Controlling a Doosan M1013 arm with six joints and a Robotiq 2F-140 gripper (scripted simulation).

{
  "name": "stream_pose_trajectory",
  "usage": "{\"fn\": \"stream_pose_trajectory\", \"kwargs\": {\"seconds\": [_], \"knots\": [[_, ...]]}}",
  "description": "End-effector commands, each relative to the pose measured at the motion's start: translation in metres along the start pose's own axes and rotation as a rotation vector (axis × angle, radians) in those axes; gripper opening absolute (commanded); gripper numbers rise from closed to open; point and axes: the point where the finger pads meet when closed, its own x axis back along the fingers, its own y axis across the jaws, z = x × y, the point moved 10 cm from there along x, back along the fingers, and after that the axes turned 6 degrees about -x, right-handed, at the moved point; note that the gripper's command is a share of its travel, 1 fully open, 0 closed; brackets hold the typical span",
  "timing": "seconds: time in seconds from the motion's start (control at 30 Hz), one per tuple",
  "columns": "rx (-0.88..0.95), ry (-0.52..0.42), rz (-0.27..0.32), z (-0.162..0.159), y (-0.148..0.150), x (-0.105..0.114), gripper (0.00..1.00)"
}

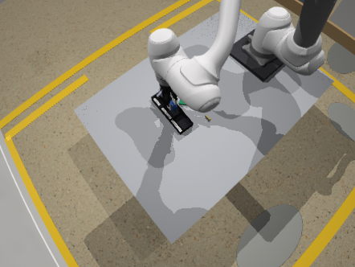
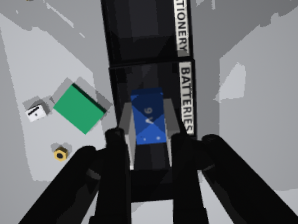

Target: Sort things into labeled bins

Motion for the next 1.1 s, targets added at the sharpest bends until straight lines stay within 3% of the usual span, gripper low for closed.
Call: {"fn": "stream_pose_trajectory", "kwargs": {"seconds": [0.0,0.87,1.07], "knots": [[0.0,0.0,0.0,0.0,0.0,0.0,0.13],[0.0,0.0,0.0,0.0,-0.001,-0.044,0.13],[0.0,0.0,0.0,0.001,-0.001,-0.044,0.13]]}}
